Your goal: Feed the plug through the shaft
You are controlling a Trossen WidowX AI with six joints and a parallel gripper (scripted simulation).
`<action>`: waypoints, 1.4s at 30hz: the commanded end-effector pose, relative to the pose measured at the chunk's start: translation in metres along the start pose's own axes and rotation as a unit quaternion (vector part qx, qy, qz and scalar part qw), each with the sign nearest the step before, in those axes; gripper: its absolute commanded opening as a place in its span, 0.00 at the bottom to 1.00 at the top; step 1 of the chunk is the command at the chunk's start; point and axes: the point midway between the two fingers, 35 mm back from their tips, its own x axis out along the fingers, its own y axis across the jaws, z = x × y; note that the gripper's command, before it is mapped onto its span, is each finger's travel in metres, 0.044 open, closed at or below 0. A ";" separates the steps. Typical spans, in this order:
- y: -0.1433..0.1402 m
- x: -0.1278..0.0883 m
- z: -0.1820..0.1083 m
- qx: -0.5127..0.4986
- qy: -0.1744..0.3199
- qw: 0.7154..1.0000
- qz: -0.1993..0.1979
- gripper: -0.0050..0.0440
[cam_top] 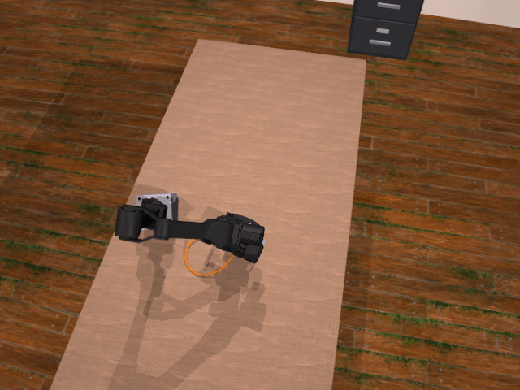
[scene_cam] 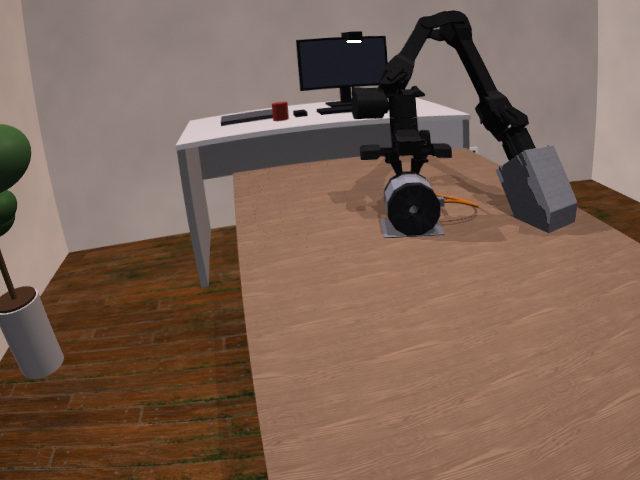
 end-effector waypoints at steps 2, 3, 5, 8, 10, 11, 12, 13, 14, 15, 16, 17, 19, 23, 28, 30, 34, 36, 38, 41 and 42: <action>0.000 0.000 0.000 0.000 0.000 1.000 0.000 0.15; 0.000 0.000 0.000 0.000 0.000 1.000 0.000 0.20; 0.000 0.000 0.000 0.000 0.000 1.000 0.000 0.30; 0.000 0.000 0.000 0.000 0.000 1.000 0.000 0.31; 0.000 0.000 0.000 0.000 0.000 1.000 0.000 0.31; 0.000 0.000 0.000 0.000 0.000 1.000 0.000 0.31; 0.000 0.000 0.000 0.000 0.000 1.000 0.000 0.31; 0.000 0.000 0.000 0.000 0.000 1.000 0.000 0.31; 0.000 0.000 0.000 0.000 0.000 1.000 0.000 0.31; 0.000 0.000 0.000 0.000 0.000 1.000 0.000 0.31; 0.000 0.000 0.000 0.000 0.000 1.000 0.000 0.31; 0.000 0.000 0.000 0.000 0.000 1.000 0.000 0.31; -0.001 -0.004 -0.009 0.001 0.000 1.000 0.000 0.31; -0.001 -0.011 -0.027 0.002 0.000 1.000 -0.001 0.31; 0.000 0.001 -0.015 0.002 0.000 1.000 -0.001 0.31; 0.000 0.001 -0.015 0.002 0.000 1.000 -0.001 0.31; 0.000 0.001 -0.015 0.002 0.000 1.000 -0.001 0.31; 0.000 0.001 -0.015 0.002 0.000 1.000 -0.001 0.31; 0.000 0.004 -0.013 0.002 0.000 1.000 -0.001 0.31; 0.000 0.007 -0.012 0.002 0.000 1.000 -0.001 0.31; 0.000 0.007 -0.012 0.002 0.000 1.000 -0.001 0.31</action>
